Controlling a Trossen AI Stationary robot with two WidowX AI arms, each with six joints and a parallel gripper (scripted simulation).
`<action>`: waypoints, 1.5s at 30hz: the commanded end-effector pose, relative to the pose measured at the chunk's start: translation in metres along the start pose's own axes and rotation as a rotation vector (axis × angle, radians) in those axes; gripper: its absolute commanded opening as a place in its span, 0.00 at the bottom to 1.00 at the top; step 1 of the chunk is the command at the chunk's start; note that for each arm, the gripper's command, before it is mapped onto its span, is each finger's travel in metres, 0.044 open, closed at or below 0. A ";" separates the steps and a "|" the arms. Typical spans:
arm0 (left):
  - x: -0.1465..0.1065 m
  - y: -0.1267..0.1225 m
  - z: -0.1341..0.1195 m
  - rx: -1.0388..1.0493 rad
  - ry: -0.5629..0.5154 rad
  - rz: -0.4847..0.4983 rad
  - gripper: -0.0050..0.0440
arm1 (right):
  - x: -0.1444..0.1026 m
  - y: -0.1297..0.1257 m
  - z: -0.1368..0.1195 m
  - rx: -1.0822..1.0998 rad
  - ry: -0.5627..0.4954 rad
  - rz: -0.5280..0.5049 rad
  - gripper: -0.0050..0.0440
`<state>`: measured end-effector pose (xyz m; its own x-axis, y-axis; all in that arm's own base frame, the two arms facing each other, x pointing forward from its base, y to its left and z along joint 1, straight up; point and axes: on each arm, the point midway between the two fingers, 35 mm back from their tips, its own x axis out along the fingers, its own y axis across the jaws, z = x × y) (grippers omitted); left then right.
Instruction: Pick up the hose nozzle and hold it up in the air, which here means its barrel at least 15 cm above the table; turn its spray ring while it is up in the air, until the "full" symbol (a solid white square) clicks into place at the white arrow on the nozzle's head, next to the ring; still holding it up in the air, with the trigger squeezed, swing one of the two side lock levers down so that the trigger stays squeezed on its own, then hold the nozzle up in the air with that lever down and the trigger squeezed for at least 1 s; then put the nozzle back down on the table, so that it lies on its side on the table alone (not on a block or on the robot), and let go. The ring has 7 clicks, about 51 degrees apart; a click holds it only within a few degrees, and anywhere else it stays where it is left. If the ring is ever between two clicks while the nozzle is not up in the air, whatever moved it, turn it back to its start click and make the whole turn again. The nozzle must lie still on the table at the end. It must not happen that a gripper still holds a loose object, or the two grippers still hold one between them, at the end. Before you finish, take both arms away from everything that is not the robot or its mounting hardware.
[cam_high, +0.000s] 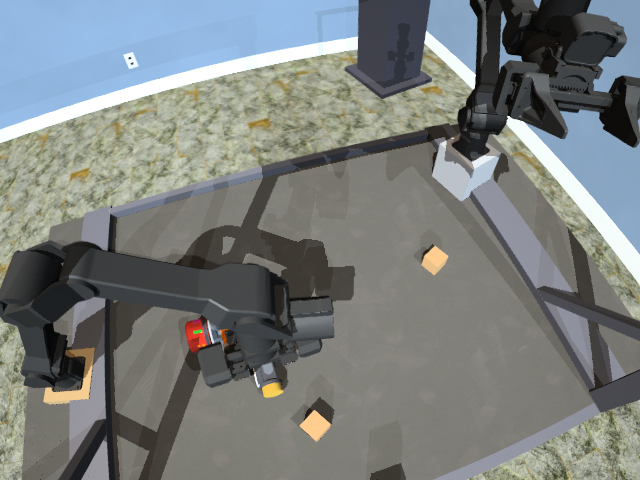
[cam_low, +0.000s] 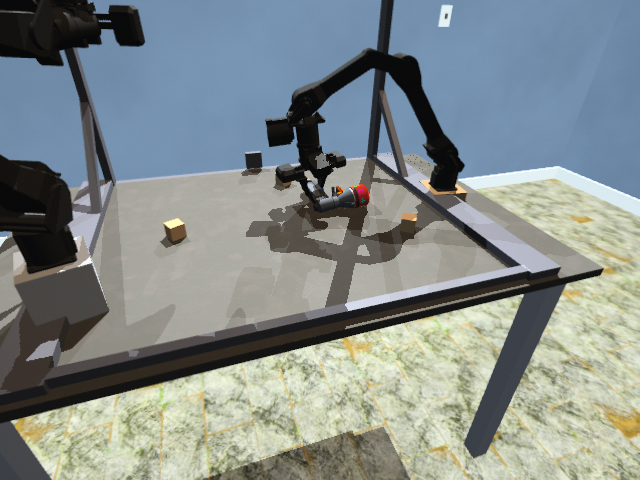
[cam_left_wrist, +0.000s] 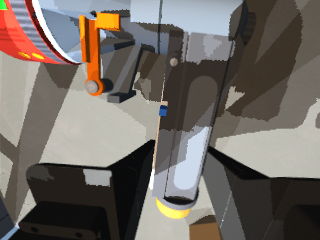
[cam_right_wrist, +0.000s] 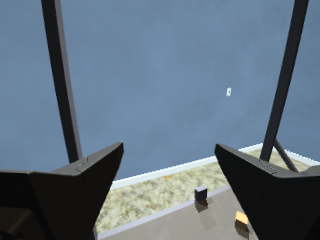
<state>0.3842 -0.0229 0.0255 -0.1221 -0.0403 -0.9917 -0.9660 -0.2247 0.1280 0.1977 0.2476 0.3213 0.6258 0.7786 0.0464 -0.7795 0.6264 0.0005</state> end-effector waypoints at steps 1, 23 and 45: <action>-0.012 -0.002 -0.001 -0.075 0.022 -0.035 0.44 | 0.000 0.000 0.006 0.003 -0.015 -0.002 0.94; -0.013 -0.001 0.000 -0.307 0.056 -0.039 0.44 | 0.000 0.000 0.006 0.003 -0.015 -0.002 0.94; -0.012 0.001 0.000 -0.652 0.105 -0.039 0.44 | 0.000 0.000 0.006 0.003 -0.015 -0.002 0.94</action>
<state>0.3825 -0.0220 0.0264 -0.0746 -0.1005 -0.9921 -0.6722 -0.7299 0.1245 0.1977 0.2476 0.3213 0.6258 0.7786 0.0464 -0.7795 0.6264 0.0005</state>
